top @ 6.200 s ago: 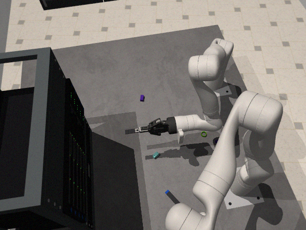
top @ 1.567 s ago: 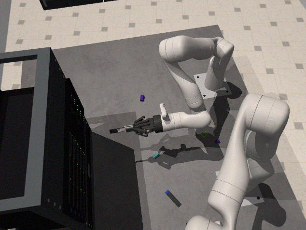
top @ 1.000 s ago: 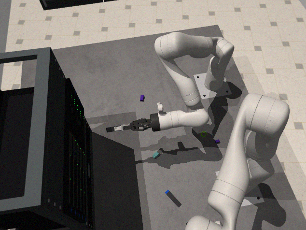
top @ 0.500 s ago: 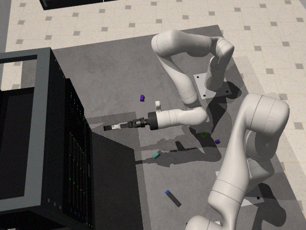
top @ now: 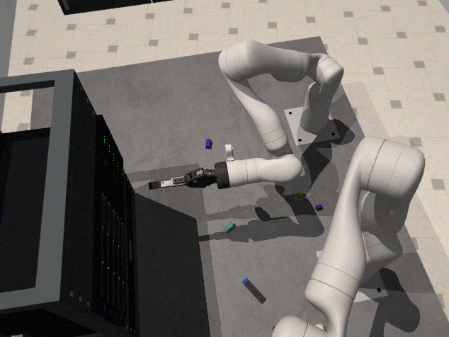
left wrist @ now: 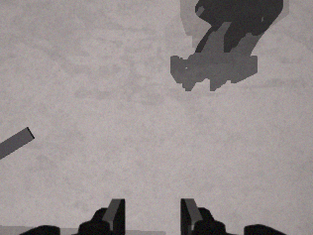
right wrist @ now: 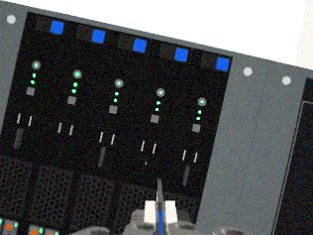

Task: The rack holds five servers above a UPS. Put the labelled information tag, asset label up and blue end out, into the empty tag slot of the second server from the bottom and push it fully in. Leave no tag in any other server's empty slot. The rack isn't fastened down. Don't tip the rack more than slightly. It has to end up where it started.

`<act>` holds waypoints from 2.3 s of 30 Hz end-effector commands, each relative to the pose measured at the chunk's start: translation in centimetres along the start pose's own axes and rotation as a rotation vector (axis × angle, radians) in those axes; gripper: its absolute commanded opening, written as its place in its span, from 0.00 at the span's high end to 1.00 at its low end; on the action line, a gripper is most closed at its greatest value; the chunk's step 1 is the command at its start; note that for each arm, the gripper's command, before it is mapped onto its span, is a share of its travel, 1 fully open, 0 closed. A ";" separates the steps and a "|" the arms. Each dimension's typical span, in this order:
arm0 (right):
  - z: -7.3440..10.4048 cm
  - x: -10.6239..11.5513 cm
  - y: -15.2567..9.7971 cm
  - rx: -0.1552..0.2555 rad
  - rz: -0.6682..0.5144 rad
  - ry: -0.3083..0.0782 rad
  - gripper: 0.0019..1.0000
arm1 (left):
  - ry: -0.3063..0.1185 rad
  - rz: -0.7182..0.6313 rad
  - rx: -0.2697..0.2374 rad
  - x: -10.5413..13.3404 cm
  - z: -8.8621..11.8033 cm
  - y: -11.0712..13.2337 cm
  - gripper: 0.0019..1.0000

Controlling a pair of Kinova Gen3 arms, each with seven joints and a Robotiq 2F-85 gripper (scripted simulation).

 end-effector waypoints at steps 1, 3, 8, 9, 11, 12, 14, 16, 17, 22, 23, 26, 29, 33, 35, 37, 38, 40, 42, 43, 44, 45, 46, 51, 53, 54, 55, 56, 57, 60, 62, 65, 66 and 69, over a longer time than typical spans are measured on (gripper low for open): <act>-0.1 0.0 -0.3 -0.004 -0.048 0.000 0.99 | -0.001 0.000 0.001 0.0 0.0 0.0 0.61; -0.2 -0.1 -0.5 -0.006 -0.074 0.000 0.99 | -0.001 0.000 0.001 0.0 0.0 0.0 0.61; -0.4 -0.1 -0.8 -0.009 -0.129 0.000 0.99 | -0.001 0.000 0.001 0.0 0.0 0.0 0.61; -0.4 -0.1 -0.8 -0.009 -0.138 0.000 0.99 | -0.001 0.000 0.001 0.0 0.0 0.0 0.61; -0.4 -0.1 -0.8 -0.009 -0.138 0.000 0.99 | -0.001 0.000 0.001 0.0 0.0 0.0 0.61; -0.4 -0.2 -0.9 -0.010 -0.147 0.000 0.99 | -0.001 0.000 0.001 0.0 0.0 0.0 0.61; -0.5 -0.2 -1.0 -0.011 -0.164 0.000 0.99 | -0.001 0.000 0.001 0.0 0.0 0.0 0.61; -0.5 -0.2 -1.1 -0.012 -0.179 0.000 0.99 | -0.001 0.000 0.001 0.0 0.0 0.0 0.61; -0.5 -0.2 -1.1 -0.012 -0.185 0.000 0.99 | -0.001 0.000 0.001 0.0 0.0 0.0 0.61; -0.6 -0.2 -1.2 -0.014 -0.210 0.000 0.99 | -0.001 0.000 0.001 0.0 0.0 0.0 0.61; -0.6 -0.2 -1.3 -0.014 -0.213 0.000 0.99 | -0.001 0.000 0.001 0.0 0.0 0.0 0.61; -0.6 -0.2 -1.3 -0.014 -0.220 0.000 0.99 | -0.001 0.000 0.001 0.0 0.0 0.0 0.61; -0.6 -0.2 -1.3 -0.014 -0.221 0.000 0.99 | -0.001 0.000 0.001 0.0 0.0 0.0 0.61; -0.6 -0.2 -1.3 -0.014 -0.221 0.000 0.99 | -0.001 0.000 0.001 0.0 0.0 0.0 0.61; -0.6 -0.2 -1.3 -0.014 -0.221 0.000 0.99 | -0.001 0.000 0.001 0.0 0.0 0.0 0.61; -0.6 -0.2 -1.3 -0.014 -0.221 0.000 0.99 | -0.001 0.000 0.001 0.0 0.0 0.0 0.61; -0.6 -0.2 -1.3 -0.014 -0.221 0.000 0.99 | -0.001 0.000 0.001 0.0 0.0 0.0 0.61; -0.6 -0.2 -1.3 -0.014 -0.221 0.000 0.99 | -0.001 0.000 0.001 0.0 0.0 0.0 0.61; -0.6 -0.2 -1.3 -0.014 -0.221 0.000 0.99 | -0.001 0.000 0.001 0.0 0.0 0.0 0.61; -0.6 -0.2 -1.3 -0.014 -0.221 0.000 0.99 | -0.001 0.000 0.001 0.0 0.0 0.0 0.61; -0.6 -0.2 -1.3 -0.014 -0.221 0.000 0.99 | -0.001 0.000 0.001 0.0 0.0 0.0 0.61; -0.6 -0.2 -1.3 -0.014 -0.221 0.000 0.99 | -0.001 0.000 0.001 0.0 0.0 0.0 0.61; -0.7 -0.2 -1.3 -0.014 -0.221 0.000 0.99 | -0.001 0.000 0.001 0.0 0.0 0.0 0.61; -1.0 -0.2 -1.3 -0.014 -0.221 0.000 0.99 | -0.001 0.000 0.001 0.0 0.0 0.0 0.61; -1.2 -0.2 -1.3 -0.014 -0.221 0.000 0.99 | -0.001 0.000 0.001 0.0 0.0 0.0 0.61; -1.2 -0.2 -1.3 -0.014 -0.221 0.000 0.99 | -0.001 0.000 0.001 0.0 0.0 0.0 0.61; -1.3 -0.2 -1.3 -0.014 -0.221 0.000 0.99 | -0.001 0.000 0.001 0.0 0.0 0.0 0.61; -1.4 -0.2 -1.3 -0.014 -0.221 0.000 0.99 | -0.001 0.000 0.001 0.0 0.0 0.0 0.61; -1.4 -0.2 -1.3 -0.014 -0.221 0.000 0.99 | -0.001 0.000 0.001 0.0 0.0 0.0 0.61; -1.6 -0.2 -1.3 -0.014 -0.221 0.000 0.99 | -0.001 0.000 0.001 0.0 0.0 0.0 0.61; -1.6 -0.2 -1.3 -0.014 -0.221 0.000 0.99 | -0.001 0.000 0.001 0.0 0.0 0.0 0.61; -1.8 -0.2 -1.3 -0.014 -0.221 0.000 0.99 | -0.001 0.000 0.001 0.0 0.0 0.0 0.61; -1.9 -0.2 -1.3 -0.014 -0.221 0.000 0.99 | -0.001 0.000 0.001 0.0 0.0 0.0 0.61; -2.1 -0.2 -1.3 -0.014 -0.221 0.000 0.99 | -0.001 0.000 0.001 0.0 0.0 0.0 0.61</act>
Point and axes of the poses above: on each arm, the point where the finger pads meet when closed, its own z axis back along the fingers, its own y axis across the jaws, x = y × z, the point moved 5 cm from there along z, back along the fingers, and after that the axes turned 11 degrees about -z, right-handed, at the moved point
